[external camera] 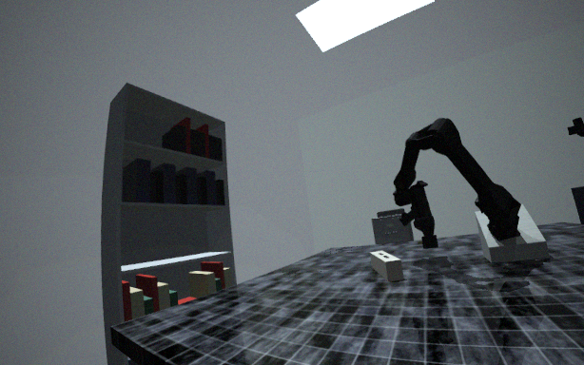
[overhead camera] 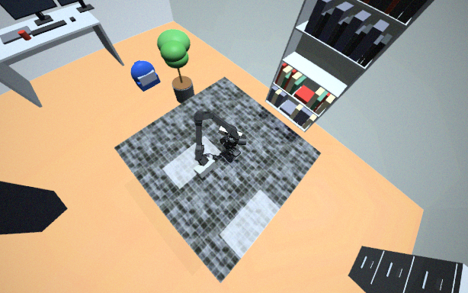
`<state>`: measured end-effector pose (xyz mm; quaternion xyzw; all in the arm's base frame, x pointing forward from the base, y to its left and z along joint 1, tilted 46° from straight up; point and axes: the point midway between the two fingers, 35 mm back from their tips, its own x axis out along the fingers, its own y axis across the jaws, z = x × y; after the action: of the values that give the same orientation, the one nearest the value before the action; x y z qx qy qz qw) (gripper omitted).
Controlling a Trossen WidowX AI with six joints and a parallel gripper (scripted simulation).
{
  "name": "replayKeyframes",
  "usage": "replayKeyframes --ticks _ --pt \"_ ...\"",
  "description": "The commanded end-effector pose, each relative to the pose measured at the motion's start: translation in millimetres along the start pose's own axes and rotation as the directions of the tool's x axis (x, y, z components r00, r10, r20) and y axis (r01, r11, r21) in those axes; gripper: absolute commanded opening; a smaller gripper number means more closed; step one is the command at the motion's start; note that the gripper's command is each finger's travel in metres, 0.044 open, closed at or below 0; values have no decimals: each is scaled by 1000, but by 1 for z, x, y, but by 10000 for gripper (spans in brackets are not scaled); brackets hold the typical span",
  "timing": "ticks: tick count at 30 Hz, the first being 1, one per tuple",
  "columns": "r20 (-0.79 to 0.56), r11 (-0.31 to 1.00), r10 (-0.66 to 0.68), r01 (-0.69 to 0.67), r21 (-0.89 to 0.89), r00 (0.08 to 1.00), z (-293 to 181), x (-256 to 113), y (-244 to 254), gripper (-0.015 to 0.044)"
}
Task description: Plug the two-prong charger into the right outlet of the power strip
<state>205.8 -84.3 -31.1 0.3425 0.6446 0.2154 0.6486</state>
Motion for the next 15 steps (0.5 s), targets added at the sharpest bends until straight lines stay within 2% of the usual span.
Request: replayKeyframes --ticks 1,15 --pt "1 1000 -9 9 -11 1000 -1 -8 0 0" --pt "5 988 -29 30 -151 1000 16 5 12 0"
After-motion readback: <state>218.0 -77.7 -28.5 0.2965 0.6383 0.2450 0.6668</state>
